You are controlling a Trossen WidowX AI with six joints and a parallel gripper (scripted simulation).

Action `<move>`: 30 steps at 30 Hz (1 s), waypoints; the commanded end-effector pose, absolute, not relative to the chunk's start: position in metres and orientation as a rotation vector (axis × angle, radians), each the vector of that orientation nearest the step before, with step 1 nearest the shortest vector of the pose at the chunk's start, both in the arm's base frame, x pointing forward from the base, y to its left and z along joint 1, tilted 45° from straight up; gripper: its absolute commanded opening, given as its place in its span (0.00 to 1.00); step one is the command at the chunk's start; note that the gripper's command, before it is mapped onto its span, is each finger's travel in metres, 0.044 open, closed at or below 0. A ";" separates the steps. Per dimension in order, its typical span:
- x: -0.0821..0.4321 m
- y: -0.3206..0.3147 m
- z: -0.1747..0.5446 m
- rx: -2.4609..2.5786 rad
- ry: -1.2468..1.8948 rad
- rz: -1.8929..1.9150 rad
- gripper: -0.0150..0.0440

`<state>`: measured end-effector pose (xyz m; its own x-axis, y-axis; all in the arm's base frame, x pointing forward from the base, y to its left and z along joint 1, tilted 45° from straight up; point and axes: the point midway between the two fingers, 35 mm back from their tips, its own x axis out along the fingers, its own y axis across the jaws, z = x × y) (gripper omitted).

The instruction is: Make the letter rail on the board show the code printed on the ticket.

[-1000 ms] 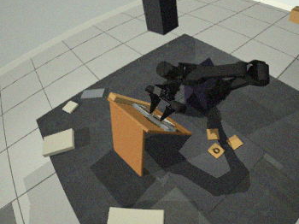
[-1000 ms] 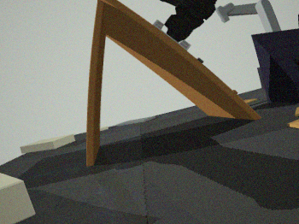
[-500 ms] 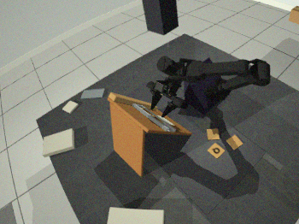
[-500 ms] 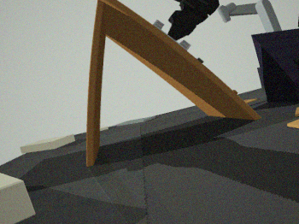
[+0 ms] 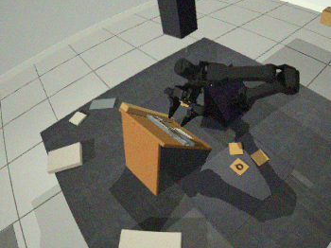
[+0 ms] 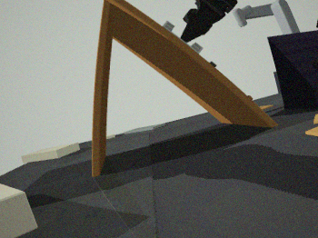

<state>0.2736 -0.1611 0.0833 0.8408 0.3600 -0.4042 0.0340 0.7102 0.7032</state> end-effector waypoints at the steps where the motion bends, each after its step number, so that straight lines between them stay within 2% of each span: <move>1: 0.272 -0.162 0.086 0.763 0.551 0.195 0.75; 22: 0.267 -0.164 0.093 0.763 0.551 0.195 0.75; 30: 0.267 -0.164 0.090 0.769 0.556 0.192 0.40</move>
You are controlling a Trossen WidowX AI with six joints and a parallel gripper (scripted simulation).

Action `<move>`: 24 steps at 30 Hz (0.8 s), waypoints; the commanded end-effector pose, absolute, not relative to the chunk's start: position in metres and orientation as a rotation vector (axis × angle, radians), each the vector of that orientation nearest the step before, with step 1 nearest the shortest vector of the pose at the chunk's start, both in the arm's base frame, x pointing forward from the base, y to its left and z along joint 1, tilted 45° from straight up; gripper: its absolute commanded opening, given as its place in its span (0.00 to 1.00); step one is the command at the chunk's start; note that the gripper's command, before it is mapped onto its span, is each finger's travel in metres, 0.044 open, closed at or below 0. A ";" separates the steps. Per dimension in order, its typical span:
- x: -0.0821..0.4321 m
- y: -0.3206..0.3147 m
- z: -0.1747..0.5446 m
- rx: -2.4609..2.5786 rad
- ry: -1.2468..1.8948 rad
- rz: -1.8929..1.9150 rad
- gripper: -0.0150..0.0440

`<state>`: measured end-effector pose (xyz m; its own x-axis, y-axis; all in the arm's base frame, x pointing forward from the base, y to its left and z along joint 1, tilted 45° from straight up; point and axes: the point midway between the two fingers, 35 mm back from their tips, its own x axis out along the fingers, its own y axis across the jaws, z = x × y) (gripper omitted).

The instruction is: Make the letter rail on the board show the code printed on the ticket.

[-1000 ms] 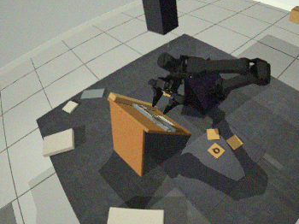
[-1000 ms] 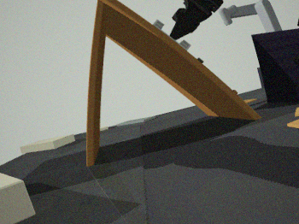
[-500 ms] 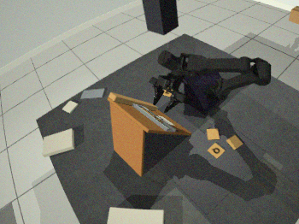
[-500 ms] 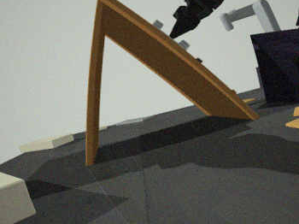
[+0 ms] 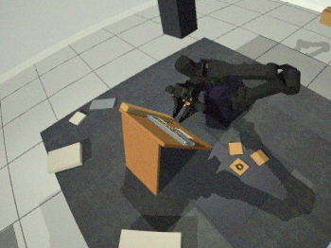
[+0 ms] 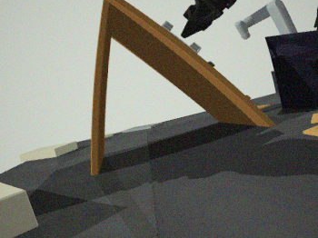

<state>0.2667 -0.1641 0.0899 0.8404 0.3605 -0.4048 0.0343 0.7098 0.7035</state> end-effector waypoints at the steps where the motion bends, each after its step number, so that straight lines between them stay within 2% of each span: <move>1: 0.267 -0.164 0.090 0.769 0.556 0.192 0.35; 3: 0.267 -0.164 0.090 0.769 0.556 0.192 0.26; 4: 0.267 -0.164 0.090 0.769 0.556 0.192 0.25; 13: 0.269 -0.165 0.090 0.769 0.578 0.195 0.25; 24: 0.297 -0.159 0.105 0.730 0.991 0.335 0.25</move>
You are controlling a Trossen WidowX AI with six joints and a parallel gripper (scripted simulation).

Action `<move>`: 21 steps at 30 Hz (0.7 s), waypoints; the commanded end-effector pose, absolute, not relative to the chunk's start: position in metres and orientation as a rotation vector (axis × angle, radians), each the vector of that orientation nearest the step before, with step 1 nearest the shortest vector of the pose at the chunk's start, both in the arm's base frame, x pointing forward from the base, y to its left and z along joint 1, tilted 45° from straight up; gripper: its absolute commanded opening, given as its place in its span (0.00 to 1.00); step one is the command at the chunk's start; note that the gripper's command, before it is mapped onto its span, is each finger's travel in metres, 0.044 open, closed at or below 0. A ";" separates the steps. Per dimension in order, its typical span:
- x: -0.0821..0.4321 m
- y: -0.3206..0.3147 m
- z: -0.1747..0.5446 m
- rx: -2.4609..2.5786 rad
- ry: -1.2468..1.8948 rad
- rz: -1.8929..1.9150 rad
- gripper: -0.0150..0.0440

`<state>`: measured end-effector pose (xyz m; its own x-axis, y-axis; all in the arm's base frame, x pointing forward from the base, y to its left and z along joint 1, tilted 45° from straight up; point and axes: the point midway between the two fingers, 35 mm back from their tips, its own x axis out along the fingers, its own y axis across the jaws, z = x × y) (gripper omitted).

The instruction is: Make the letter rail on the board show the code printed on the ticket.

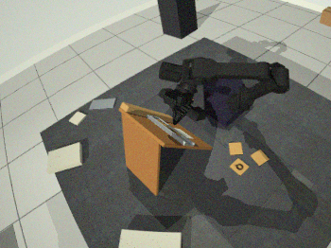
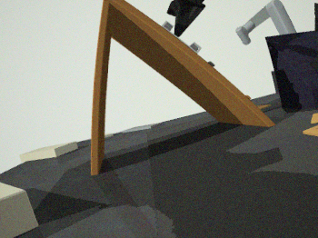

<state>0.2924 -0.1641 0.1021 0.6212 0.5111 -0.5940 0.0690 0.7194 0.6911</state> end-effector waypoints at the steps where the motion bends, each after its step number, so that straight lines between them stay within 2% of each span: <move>1: 0.298 -0.156 0.108 0.723 1.031 0.356 0.25; 6: 0.298 -0.144 0.124 0.686 1.200 0.465 0.25; 21: 0.301 -0.143 0.125 0.684 1.206 0.470 0.25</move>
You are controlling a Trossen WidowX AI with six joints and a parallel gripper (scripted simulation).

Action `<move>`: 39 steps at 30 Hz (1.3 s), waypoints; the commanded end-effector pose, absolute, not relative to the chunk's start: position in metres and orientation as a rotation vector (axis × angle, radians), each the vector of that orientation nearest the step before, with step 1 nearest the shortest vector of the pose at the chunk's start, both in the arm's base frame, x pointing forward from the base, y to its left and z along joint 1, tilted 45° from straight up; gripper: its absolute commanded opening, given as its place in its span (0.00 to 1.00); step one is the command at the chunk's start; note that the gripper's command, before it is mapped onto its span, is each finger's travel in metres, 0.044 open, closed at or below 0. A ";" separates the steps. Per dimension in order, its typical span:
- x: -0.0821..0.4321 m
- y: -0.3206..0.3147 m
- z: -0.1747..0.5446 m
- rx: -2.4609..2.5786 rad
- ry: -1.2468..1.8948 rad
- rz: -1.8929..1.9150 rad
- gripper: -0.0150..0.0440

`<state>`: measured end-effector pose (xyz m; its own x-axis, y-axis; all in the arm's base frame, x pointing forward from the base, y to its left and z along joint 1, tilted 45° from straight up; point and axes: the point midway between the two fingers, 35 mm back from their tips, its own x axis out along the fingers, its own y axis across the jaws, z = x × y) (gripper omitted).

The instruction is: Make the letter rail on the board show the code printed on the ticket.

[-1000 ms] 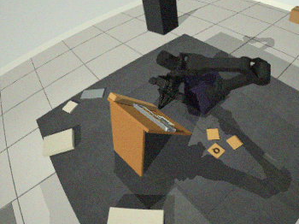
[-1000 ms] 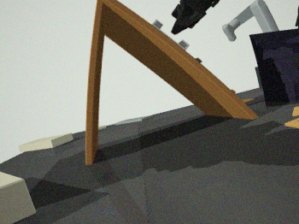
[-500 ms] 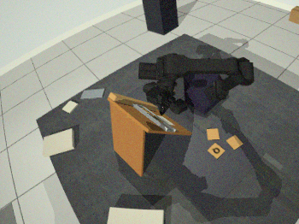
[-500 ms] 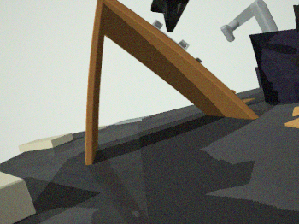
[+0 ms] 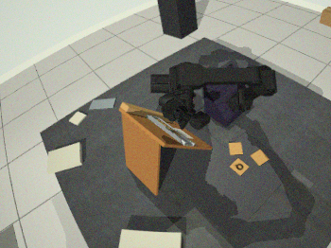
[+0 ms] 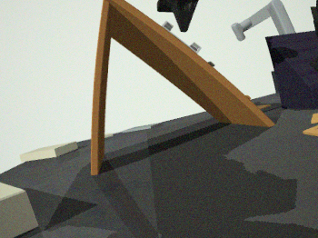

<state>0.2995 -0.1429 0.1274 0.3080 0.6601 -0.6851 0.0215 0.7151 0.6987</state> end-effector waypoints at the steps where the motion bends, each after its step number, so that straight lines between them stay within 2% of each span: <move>1: 0.302 -0.142 0.125 0.684 1.206 0.470 0.25; 39: 0.317 -0.135 0.115 0.684 1.205 0.470 0.25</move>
<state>0.3154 -0.1363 0.1179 0.3045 0.6587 -0.6880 0.0205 0.7176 0.6961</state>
